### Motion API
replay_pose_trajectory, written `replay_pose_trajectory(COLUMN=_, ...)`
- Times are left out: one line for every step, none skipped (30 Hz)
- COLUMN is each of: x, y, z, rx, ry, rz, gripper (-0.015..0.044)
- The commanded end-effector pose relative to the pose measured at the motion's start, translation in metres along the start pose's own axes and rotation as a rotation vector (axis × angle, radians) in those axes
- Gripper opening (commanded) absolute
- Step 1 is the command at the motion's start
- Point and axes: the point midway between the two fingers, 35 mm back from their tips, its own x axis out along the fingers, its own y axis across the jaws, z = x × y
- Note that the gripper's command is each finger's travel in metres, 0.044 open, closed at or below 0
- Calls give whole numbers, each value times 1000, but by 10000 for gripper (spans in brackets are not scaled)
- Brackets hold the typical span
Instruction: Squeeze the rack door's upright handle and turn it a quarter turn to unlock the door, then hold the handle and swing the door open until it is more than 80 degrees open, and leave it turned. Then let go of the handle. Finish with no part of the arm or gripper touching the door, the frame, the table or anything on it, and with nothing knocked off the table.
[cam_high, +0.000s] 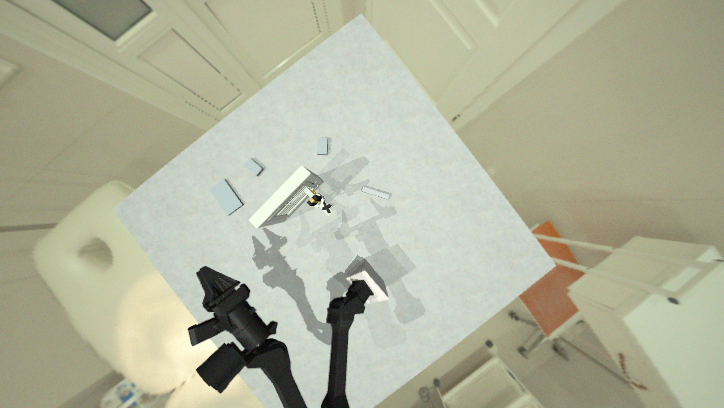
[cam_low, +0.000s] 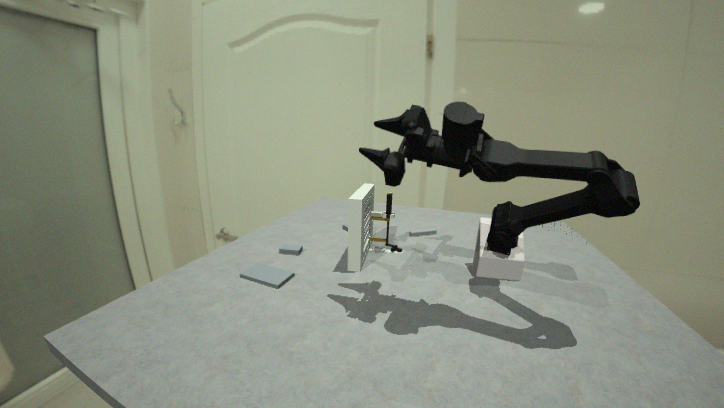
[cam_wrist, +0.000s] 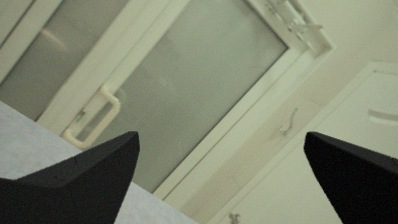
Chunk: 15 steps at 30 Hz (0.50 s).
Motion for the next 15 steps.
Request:
replay_pose_trajectory(x=0, y=0, z=0, rx=-1, ry=2, rz=0, gripper=374)
replay_pose_trajectory(x=1, y=-1, z=-1, rx=-4, ry=8, rz=-1, gripper=348)
replay_pose_trajectory(x=3, y=-1, z=-3, rx=-10, ry=18, rz=-3, gripper=321)
replay_pose_trajectory(x=5, y=-3, z=-5, rx=-17, ry=32, rz=-5, gripper=295)
replay_pose_trajectory(x=7, y=-4, z=-8, rx=-26, ry=49, rz=-7, gripper=282)
replay_pose_trajectory(x=10, y=-6, z=-12, rx=-37, ry=71, rz=-10, gripper=282)
replay_pose_trajectory(x=13, y=-8, z=-16, rx=-49, ry=95, rz=-13, gripper=282)
replay_pose_trajectory(x=16, y=-10, z=-20, rx=-61, ry=119, rz=-15, gripper=282)
replay_pose_trajectory(x=19, y=-13, z=-24, rx=-72, ry=143, rz=-17, gripper=282)
replay_pose_trajectory(x=22, y=-14, z=-28, rx=-82, ry=166, rz=-18, gripper=282)
replay_pose_trajectory(x=25, y=-15, z=-31, rx=-91, ry=189, rz=-15, gripper=282)
replay_pose_trajectory(x=28, y=-17, z=-34, rx=-99, ry=212, rz=-12, gripper=282)
replay_pose_trajectory(x=30, y=-18, z=-38, rx=-108, ry=235, rz=-9, gripper=282)
replay_pose_trajectory(x=33, y=-19, z=-41, rx=-116, ry=259, rz=-5, gripper=282)
replay_pose_trajectory(x=35, y=-20, z=-45, rx=-123, ry=282, rz=-1, gripper=282)
